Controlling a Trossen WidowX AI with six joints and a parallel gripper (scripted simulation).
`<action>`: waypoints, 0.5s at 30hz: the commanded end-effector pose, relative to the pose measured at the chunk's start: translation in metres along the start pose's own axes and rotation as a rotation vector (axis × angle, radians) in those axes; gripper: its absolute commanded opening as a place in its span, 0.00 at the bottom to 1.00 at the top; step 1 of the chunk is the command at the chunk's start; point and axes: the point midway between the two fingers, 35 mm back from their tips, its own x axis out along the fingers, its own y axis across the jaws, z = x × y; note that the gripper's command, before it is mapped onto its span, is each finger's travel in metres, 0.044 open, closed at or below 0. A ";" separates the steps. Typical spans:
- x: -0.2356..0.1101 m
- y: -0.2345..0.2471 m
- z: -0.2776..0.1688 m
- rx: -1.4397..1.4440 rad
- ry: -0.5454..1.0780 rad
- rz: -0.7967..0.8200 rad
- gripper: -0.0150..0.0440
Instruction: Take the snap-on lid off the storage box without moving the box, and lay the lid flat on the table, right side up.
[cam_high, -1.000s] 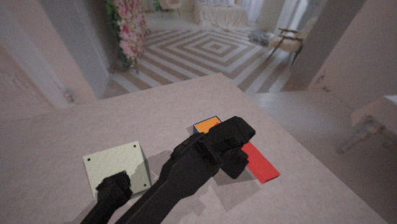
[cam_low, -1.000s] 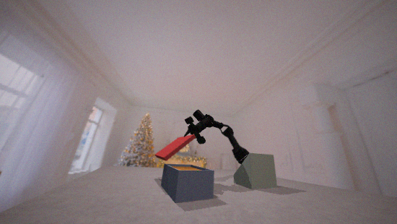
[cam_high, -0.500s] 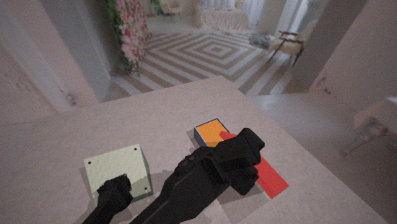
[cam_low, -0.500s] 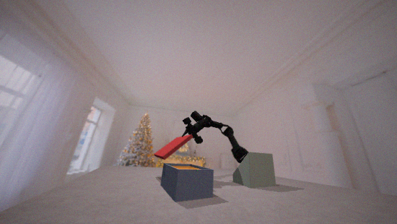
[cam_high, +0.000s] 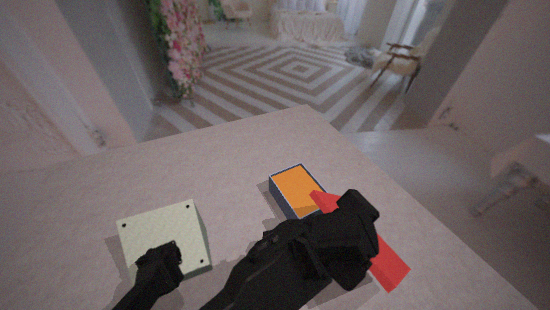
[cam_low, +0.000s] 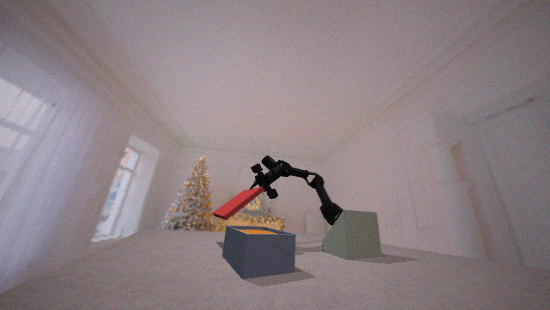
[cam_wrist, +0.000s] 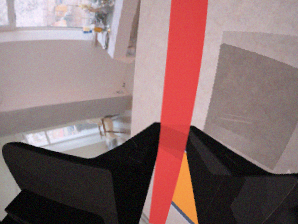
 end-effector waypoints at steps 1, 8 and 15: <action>-0.006 0.004 0.011 0.006 0.000 0.023 0.25; -0.007 0.003 0.025 0.006 -0.001 0.023 0.25; -0.008 0.002 0.040 0.006 -0.002 0.023 0.25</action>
